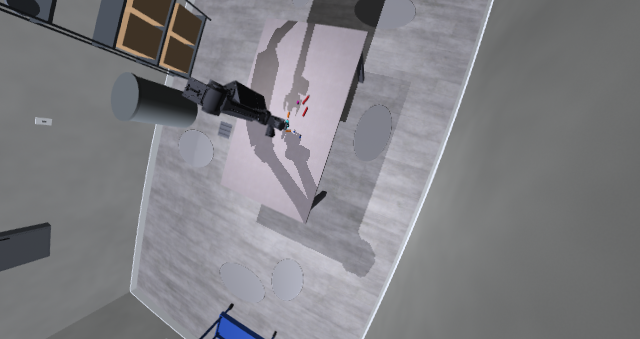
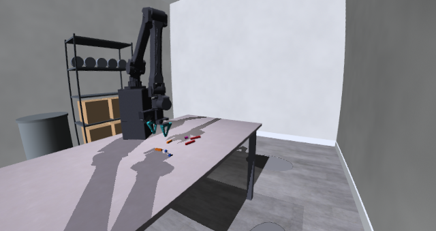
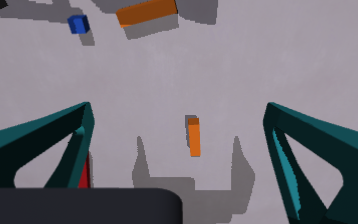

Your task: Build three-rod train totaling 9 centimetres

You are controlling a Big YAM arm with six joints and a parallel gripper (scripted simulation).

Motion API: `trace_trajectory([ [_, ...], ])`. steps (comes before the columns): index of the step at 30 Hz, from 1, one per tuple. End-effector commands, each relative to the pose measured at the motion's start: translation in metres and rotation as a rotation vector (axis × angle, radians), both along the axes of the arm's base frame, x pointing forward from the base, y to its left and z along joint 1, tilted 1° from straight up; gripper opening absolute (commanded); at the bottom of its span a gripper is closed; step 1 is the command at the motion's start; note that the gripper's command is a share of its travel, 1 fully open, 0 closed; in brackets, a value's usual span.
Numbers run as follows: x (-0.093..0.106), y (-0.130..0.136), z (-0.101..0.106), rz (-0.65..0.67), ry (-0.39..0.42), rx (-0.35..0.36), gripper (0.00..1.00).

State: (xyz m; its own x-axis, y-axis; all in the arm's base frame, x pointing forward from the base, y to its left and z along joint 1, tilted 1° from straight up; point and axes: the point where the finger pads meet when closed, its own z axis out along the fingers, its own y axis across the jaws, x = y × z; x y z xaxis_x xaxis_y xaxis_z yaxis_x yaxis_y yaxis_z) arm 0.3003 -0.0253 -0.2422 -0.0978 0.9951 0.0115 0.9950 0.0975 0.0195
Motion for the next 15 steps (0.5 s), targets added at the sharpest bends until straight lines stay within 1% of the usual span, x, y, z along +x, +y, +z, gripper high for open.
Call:
trace_trajectory([
  [1, -0.005, 0.001, -0.002, 0.014, 0.005, -0.004, 1.00],
  [4, -0.005, 0.001, -0.002, 0.014, 0.005, -0.004, 1.00],
  [6, -0.002, -0.006, -0.003, -0.042, 0.014, -0.003, 1.00],
  [8, -0.002, -0.006, -0.003, -0.042, 0.014, -0.003, 1.00],
  [10, 0.005, -0.015, -0.004, -0.156, 0.018, 0.000, 1.00],
  [12, 0.008, -0.016, -0.002, -0.156, 0.010, -0.001, 1.00],
  [13, 0.014, -0.024, -0.002, -0.248, 0.011, 0.001, 1.00],
  [15, 0.015, -0.024, -0.002, -0.248, 0.011, 0.001, 1.00],
])
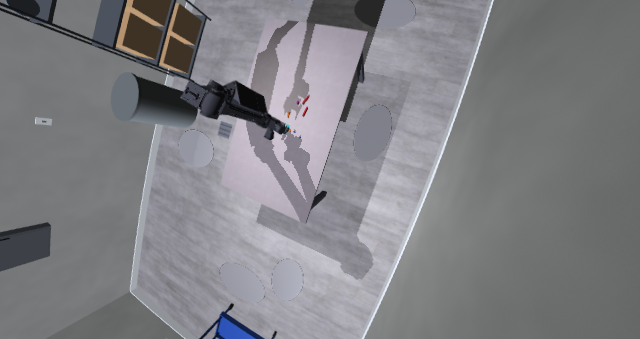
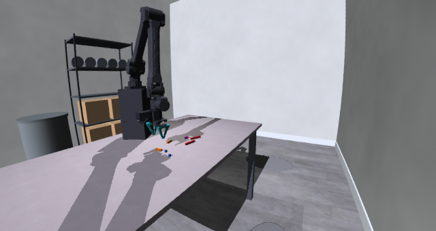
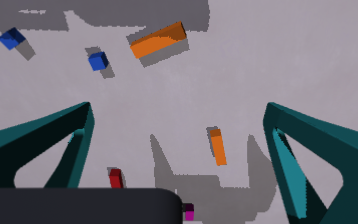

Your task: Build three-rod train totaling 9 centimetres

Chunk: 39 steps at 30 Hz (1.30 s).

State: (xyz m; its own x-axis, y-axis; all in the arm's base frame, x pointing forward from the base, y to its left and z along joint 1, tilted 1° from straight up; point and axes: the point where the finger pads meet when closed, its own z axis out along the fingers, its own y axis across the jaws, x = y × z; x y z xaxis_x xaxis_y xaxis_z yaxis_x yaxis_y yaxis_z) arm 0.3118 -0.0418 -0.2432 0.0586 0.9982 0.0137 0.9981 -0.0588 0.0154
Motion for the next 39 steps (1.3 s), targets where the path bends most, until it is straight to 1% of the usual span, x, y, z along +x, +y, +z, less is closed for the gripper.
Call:
trace_trajectory([
  [1, 0.003, -0.008, -0.001, -0.092, 0.006, -0.001, 1.00],
  [2, 0.003, -0.008, -0.001, -0.090, 0.006, -0.001, 1.00],
  [3, 0.008, -0.018, -0.003, -0.199, 0.013, 0.002, 1.00],
  [7, 0.010, -0.018, -0.002, -0.199, 0.009, 0.001, 1.00],
  [8, 0.006, -0.015, -0.002, -0.190, 0.015, 0.002, 1.00],
  [10, 0.006, -0.015, -0.002, -0.190, 0.015, 0.002, 1.00],
  [11, 0.015, -0.029, -0.003, -0.312, 0.015, 0.004, 1.00],
  [16, 0.018, -0.030, 0.000, -0.312, 0.005, 0.003, 1.00],
  [17, 0.023, -0.041, -0.002, -0.419, 0.011, 0.005, 1.00],
  [21, 0.024, -0.041, -0.001, -0.419, 0.009, 0.005, 1.00],
  [22, 0.020, -0.038, -0.001, -0.414, 0.016, 0.005, 1.00],
  [23, 0.027, -0.050, -0.003, -0.512, 0.015, 0.007, 1.00],
  [27, 0.029, -0.051, -0.001, -0.512, 0.009, 0.007, 1.00],
  [28, 0.032, -0.059, -0.001, -0.582, 0.011, 0.008, 1.00],
  [30, 0.032, -0.059, -0.001, -0.582, 0.011, 0.008, 1.00],
  [32, 0.034, -0.065, -0.002, -0.645, 0.015, 0.009, 1.00],
  [35, 0.035, -0.066, -0.001, -0.648, 0.013, 0.009, 1.00],
  [37, 0.031, -0.059, -0.001, -0.633, 0.023, 0.009, 1.00],
  [39, 0.031, -0.059, -0.001, -0.632, 0.023, 0.009, 1.00],
])
